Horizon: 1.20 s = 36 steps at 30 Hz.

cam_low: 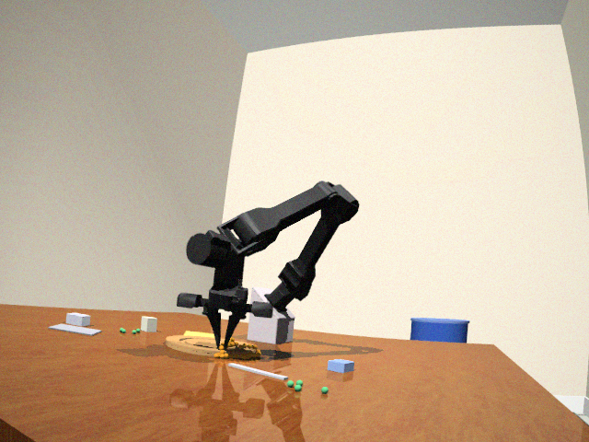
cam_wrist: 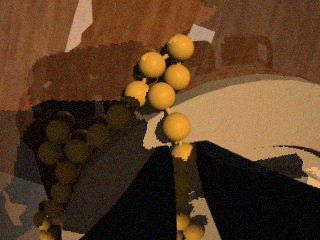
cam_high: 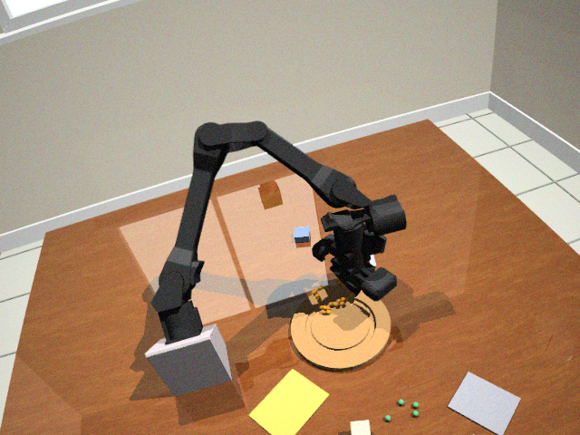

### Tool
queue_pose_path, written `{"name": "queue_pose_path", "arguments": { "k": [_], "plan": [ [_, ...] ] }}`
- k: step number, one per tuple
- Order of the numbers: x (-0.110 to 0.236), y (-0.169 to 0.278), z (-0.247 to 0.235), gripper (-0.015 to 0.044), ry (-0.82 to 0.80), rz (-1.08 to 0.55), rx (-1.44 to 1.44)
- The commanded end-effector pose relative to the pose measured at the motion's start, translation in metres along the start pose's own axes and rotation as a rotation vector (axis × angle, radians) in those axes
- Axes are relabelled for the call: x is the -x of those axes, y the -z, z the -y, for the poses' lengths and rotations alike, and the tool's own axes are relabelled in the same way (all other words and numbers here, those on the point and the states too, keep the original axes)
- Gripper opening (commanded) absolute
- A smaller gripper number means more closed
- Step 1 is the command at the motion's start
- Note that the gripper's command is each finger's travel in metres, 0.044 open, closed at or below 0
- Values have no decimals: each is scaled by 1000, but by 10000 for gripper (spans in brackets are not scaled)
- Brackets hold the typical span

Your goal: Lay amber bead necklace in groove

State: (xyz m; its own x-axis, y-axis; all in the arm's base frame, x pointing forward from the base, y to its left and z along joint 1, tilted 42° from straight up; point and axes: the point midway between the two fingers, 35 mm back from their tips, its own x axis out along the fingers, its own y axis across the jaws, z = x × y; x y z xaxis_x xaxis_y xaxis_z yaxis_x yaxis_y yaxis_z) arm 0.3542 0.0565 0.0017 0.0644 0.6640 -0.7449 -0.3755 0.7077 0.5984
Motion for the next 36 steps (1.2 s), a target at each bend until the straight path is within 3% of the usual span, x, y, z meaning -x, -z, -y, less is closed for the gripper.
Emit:
{"name": "queue_pose_path", "arguments": {
  "k": [1, 19, 36],
  "plan": [
    [0, 0, 0, 0, 0, 0, 1],
    [25, 1, 0, 0, -5, 0, -3],
    [25, 46, 21, 0, -4, -1, -4]
  ]
}}
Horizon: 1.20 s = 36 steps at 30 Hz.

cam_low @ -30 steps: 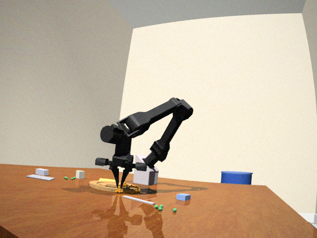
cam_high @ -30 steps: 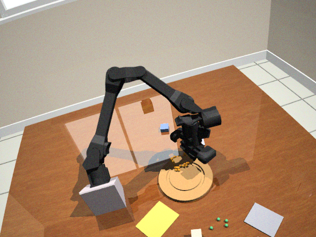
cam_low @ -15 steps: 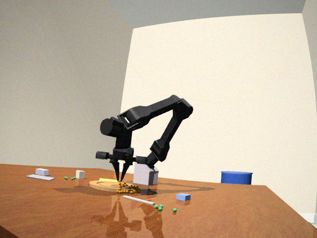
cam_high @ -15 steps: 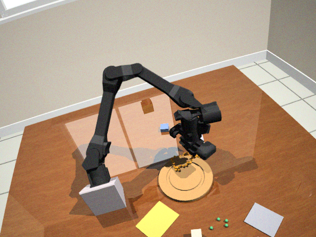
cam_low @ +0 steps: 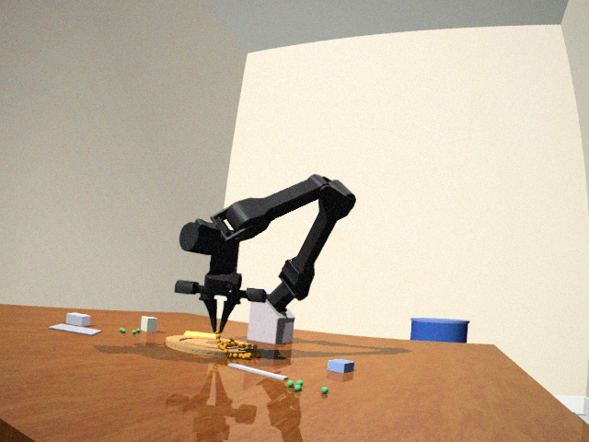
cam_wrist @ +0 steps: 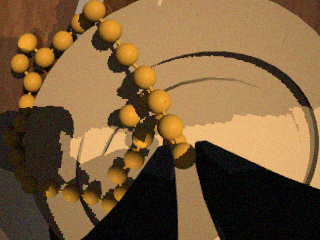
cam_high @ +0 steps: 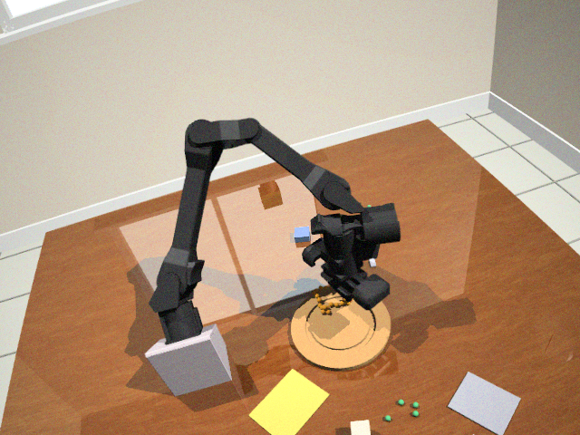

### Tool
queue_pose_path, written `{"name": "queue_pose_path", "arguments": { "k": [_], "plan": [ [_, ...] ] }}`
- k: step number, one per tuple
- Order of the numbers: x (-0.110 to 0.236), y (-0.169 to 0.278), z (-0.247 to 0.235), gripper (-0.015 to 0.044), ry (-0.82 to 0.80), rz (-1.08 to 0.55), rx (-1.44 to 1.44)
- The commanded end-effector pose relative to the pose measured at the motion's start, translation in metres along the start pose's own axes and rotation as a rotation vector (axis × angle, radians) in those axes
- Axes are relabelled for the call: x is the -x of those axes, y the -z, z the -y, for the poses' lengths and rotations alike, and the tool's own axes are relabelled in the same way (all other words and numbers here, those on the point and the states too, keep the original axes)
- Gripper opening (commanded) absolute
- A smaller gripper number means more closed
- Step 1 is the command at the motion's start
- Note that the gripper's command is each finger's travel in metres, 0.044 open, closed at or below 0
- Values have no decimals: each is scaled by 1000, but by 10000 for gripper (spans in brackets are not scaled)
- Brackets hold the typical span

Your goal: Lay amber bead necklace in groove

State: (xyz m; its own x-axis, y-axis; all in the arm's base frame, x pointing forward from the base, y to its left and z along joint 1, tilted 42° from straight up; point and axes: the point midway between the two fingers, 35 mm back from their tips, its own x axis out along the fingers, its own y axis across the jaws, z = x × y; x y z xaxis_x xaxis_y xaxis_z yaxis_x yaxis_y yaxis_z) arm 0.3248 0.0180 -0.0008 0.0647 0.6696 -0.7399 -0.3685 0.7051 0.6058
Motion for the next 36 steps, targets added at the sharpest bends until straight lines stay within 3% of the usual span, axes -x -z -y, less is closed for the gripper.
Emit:
{"name": "queue_pose_path", "arguments": {
  "k": [1, 22, 36],
  "plan": [
    [-1, 9, 3, 0, 3, -4, 4],
    [-24, 9, 3, 0, 2, -4, 4],
    [-18, 8, 4, 368, 7, 0, 8]
  ]
}}
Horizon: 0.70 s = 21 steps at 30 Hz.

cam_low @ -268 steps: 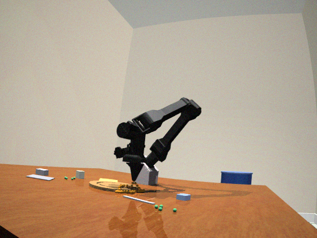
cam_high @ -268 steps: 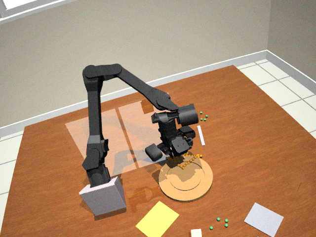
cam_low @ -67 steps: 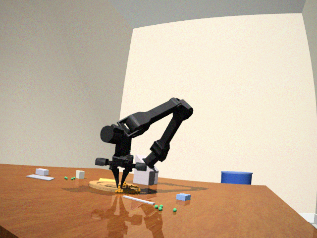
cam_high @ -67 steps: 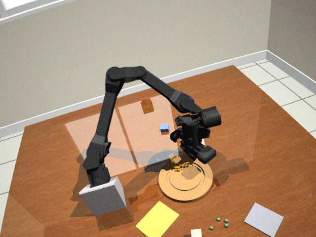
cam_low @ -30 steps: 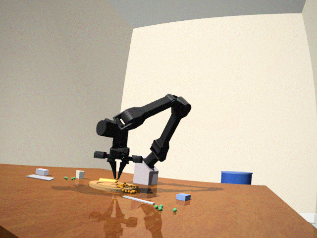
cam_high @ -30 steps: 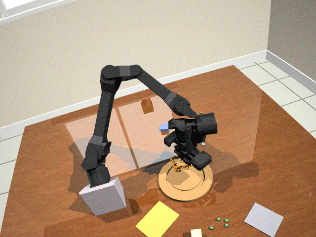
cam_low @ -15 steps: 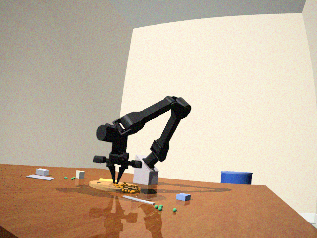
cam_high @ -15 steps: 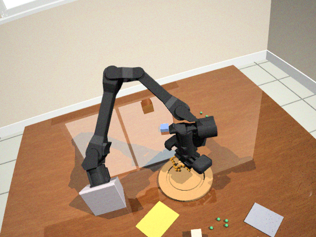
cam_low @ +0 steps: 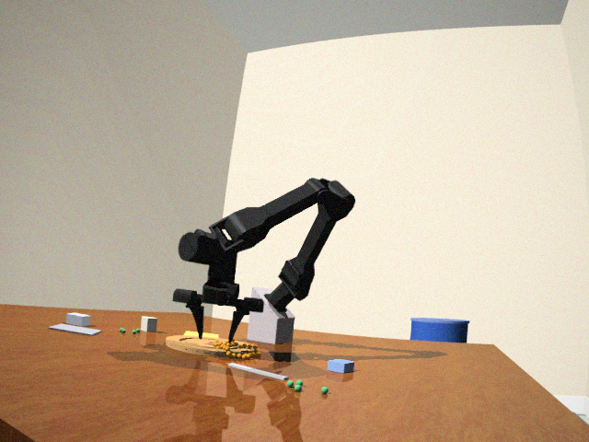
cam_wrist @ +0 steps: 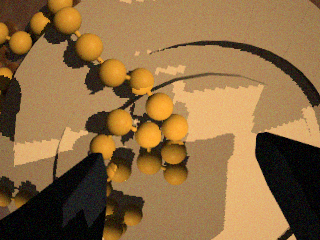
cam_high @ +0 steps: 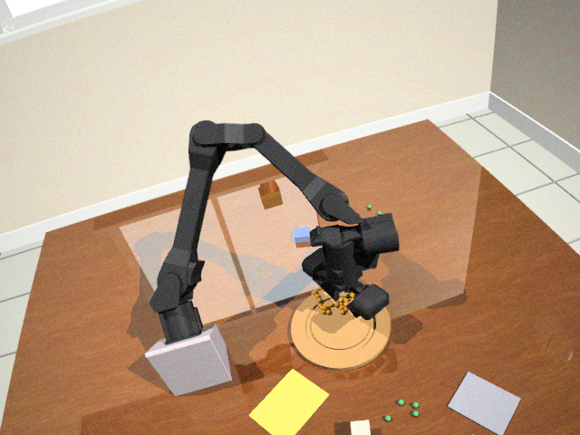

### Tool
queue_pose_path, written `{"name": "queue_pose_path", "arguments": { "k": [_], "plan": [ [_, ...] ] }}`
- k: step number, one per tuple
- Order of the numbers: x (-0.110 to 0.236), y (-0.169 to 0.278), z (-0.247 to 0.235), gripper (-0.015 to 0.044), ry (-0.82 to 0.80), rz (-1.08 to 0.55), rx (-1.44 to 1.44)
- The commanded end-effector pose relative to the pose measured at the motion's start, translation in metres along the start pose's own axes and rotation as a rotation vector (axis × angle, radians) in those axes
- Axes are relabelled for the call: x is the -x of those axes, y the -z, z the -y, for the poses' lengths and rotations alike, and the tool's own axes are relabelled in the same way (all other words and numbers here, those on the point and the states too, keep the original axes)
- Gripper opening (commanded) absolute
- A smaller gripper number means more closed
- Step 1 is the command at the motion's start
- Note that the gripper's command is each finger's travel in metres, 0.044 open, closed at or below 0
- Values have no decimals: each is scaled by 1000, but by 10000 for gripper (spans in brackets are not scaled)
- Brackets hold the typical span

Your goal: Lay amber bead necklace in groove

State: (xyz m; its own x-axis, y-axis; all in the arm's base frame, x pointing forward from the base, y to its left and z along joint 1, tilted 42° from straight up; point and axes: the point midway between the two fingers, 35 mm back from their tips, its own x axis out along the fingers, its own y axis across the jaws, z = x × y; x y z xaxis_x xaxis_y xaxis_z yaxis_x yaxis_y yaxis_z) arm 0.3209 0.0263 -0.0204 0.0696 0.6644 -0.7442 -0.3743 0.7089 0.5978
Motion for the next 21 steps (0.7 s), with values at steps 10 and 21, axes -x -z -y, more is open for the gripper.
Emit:
{"name": "queue_pose_path", "arguments": {
  "k": [10, 21],
  "plan": [
    [17, 2, -1, 440, -6, -6, -4],
    [19, 2, -1, 440, -5, -7, -3]
  ]
}}
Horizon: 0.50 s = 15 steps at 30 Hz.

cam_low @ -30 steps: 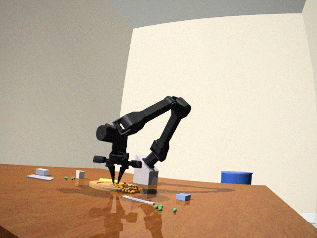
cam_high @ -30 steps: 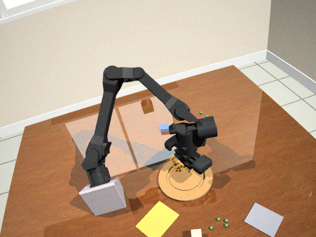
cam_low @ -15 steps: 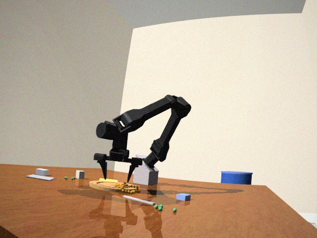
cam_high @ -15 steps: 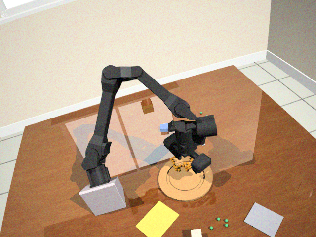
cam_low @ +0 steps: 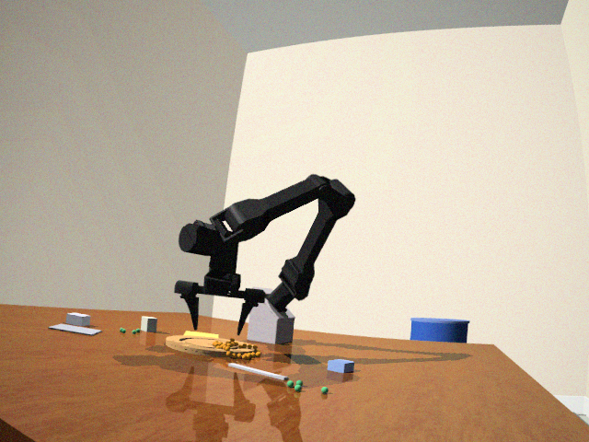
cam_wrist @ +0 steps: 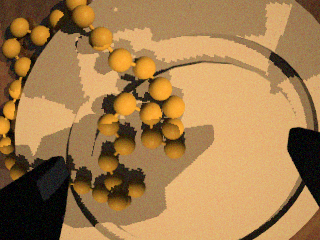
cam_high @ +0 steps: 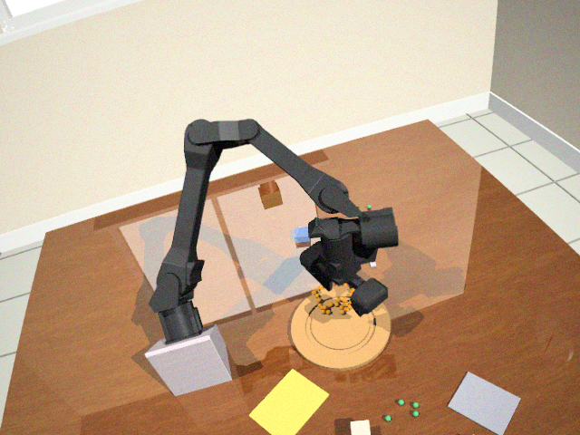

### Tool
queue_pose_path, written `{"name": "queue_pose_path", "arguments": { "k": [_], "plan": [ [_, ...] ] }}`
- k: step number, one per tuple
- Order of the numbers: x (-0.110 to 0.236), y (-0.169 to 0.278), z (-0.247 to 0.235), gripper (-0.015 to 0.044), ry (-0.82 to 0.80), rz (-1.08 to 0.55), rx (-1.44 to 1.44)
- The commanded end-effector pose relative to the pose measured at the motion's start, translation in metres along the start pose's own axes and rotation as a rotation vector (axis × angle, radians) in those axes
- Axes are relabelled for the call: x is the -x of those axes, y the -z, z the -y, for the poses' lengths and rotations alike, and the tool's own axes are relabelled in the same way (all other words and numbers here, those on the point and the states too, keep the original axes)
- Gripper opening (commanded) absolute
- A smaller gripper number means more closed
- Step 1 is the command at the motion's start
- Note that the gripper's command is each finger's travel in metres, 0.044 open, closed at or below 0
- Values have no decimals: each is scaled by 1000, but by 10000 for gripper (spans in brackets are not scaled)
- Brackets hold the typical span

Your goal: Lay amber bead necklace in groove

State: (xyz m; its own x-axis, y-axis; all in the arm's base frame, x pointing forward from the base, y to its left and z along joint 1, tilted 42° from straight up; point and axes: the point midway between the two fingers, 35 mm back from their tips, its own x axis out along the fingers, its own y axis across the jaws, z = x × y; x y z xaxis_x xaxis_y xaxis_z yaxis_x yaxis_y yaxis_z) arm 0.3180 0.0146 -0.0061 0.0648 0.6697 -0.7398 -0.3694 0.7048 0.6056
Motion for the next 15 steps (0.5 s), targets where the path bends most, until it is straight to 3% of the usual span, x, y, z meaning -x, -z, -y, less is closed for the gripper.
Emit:
{"name": "queue_pose_path", "arguments": {
  "k": [1, 10, 15],
  "plan": [
    [0, 1, 0, 440, 3, -5, 3],
    [0, 1, 0, 440, 3, -5, 3],
    [5, -21, -11, 309, 3, -5, 210]
  ]
}}
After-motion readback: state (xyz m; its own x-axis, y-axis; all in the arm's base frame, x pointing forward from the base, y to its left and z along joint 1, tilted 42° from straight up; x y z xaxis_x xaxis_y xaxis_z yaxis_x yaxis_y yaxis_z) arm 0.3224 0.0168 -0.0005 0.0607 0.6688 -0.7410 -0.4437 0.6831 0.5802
